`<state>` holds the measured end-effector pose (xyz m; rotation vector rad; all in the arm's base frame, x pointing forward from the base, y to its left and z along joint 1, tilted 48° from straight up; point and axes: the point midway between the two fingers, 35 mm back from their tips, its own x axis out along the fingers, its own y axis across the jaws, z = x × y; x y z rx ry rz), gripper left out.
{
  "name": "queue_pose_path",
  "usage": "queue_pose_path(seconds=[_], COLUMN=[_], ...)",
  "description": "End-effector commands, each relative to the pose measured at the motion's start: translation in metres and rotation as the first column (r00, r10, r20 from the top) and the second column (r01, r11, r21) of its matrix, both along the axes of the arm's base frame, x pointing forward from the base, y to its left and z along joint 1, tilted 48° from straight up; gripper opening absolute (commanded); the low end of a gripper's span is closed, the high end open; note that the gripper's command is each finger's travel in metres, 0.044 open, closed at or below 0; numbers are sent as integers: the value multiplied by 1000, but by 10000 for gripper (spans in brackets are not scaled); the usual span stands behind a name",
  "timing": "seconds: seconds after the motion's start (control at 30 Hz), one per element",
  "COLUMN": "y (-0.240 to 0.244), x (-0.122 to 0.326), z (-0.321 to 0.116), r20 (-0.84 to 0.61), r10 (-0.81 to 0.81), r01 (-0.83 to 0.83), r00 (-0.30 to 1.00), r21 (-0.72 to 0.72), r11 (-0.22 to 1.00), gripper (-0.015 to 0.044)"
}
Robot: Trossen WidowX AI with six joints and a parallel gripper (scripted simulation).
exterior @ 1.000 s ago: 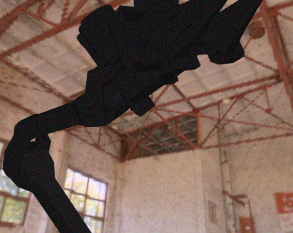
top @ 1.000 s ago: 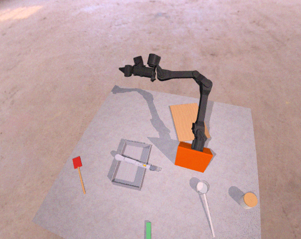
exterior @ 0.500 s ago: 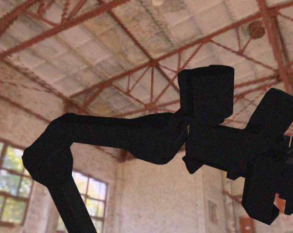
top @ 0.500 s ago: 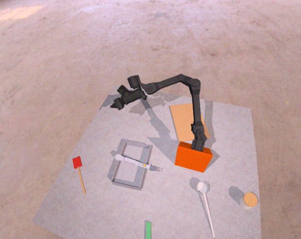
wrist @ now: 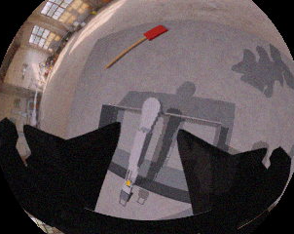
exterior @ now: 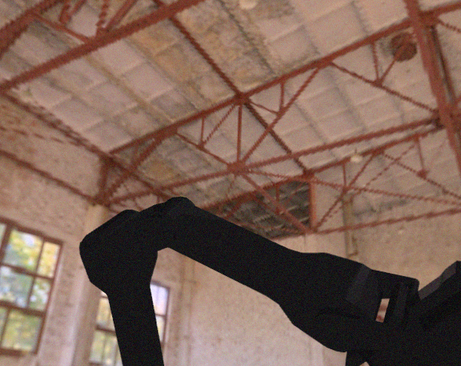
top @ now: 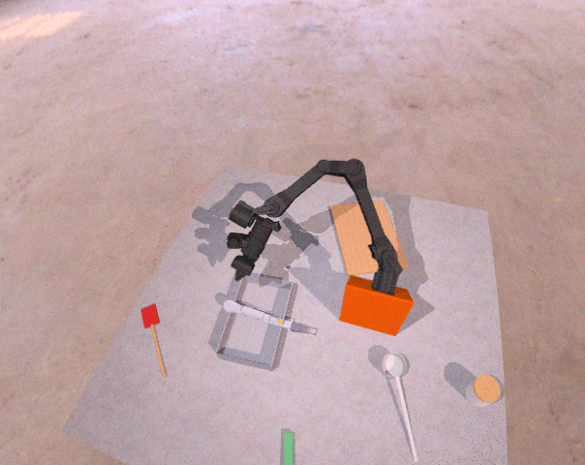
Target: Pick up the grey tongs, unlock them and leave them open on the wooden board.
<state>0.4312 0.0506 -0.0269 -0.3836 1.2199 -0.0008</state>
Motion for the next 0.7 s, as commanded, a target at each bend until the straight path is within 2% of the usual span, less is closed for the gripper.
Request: queue_pose_path(seconds=[0.0, 0.17, 0.67], y=[-15, -27, -30], x=[-53, -100, -108], z=[-54, -86, -85], r20=[-239, -423, -430], r10=[-60, -114, -116], r01=[46, 66, 66], r00=[969, 899, 895], r21=[-64, -127, -130], r11=[997, 990, 989], gripper=[260, 260, 260])
